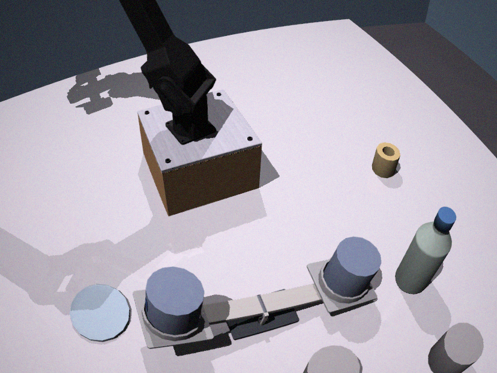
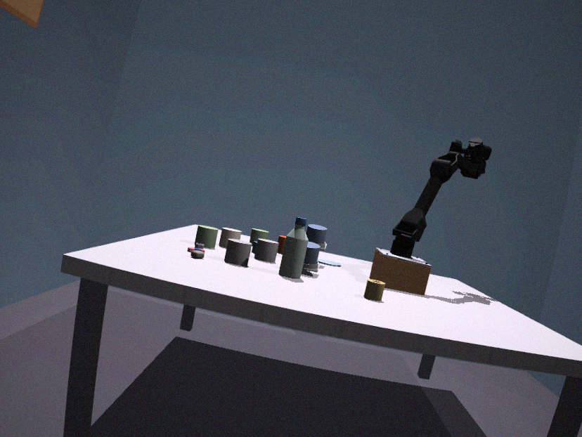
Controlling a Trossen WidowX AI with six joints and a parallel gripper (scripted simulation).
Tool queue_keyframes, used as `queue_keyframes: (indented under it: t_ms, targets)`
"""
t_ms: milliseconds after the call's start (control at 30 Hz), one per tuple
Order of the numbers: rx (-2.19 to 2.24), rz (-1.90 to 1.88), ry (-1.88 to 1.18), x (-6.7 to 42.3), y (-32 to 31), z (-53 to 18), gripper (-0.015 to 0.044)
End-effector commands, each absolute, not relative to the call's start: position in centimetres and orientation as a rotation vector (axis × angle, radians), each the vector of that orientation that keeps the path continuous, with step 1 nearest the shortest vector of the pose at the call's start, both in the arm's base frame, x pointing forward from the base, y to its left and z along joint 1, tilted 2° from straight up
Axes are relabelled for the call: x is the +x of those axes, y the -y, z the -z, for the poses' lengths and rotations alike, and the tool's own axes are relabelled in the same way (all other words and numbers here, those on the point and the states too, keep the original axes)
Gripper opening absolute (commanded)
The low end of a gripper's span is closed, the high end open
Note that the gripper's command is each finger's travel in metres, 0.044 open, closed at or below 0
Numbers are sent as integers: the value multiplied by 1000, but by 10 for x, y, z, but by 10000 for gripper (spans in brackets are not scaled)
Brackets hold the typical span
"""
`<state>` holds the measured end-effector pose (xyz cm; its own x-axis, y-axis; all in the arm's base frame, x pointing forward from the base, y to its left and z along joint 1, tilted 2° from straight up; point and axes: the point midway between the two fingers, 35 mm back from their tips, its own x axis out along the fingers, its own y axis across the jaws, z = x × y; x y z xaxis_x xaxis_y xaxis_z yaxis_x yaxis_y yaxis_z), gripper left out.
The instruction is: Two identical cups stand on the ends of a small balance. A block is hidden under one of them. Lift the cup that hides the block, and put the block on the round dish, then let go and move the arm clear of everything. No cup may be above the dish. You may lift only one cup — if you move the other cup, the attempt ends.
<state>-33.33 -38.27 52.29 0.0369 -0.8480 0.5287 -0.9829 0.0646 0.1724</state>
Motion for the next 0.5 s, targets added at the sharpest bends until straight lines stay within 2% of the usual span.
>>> queue_keyframes:
  t_ms: [0,33,467]
  targets:
    - [1821,-354,1847,-333,383,-523,426]
    - [1828,-361,1847,-331,384,-523,440]
    - [2132,-697,1850,-259,422,-526,440]
